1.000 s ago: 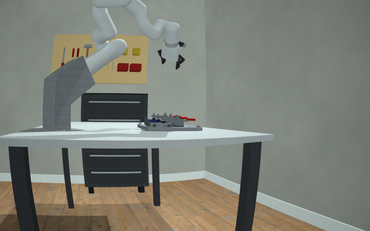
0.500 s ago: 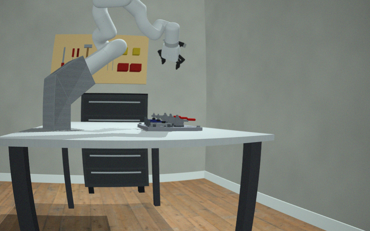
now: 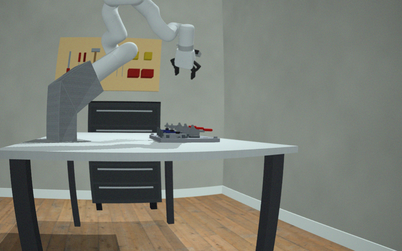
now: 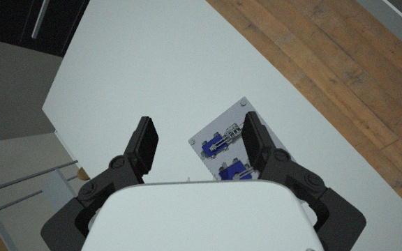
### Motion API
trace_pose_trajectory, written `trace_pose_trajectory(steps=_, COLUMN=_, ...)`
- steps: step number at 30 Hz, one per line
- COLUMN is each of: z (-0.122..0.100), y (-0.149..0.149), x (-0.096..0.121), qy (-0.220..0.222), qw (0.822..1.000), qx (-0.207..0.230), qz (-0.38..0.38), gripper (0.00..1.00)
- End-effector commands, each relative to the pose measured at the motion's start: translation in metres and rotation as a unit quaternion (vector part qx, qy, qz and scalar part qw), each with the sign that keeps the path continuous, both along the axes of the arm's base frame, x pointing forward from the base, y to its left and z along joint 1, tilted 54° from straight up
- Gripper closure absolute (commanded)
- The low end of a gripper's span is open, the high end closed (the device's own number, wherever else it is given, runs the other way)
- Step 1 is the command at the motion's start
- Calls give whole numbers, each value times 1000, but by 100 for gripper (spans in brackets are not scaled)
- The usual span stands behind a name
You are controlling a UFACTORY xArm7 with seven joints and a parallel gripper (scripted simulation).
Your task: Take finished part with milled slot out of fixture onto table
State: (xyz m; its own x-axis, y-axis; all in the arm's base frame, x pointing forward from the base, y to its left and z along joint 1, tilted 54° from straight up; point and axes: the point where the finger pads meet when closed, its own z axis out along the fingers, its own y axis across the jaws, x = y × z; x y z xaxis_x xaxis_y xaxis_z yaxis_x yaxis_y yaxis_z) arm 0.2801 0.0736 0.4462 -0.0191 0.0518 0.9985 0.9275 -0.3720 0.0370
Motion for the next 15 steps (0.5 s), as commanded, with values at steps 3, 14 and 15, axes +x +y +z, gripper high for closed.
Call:
trace_pose_trajectory(steps=3, z=-24, y=-1, x=15, qy=22, qw=995, qx=-79, qz=-50, gripper=0)
trace_pose_trajectory(steps=14, z=-69, y=-11, x=36, qy=62, qw=970, qx=-200, qz=-120, gripper=0)
trace_pose_trajectory(steps=15, z=-73, y=-12, x=38, qy=65, qw=967, qx=-211, qz=-126, gripper=0)
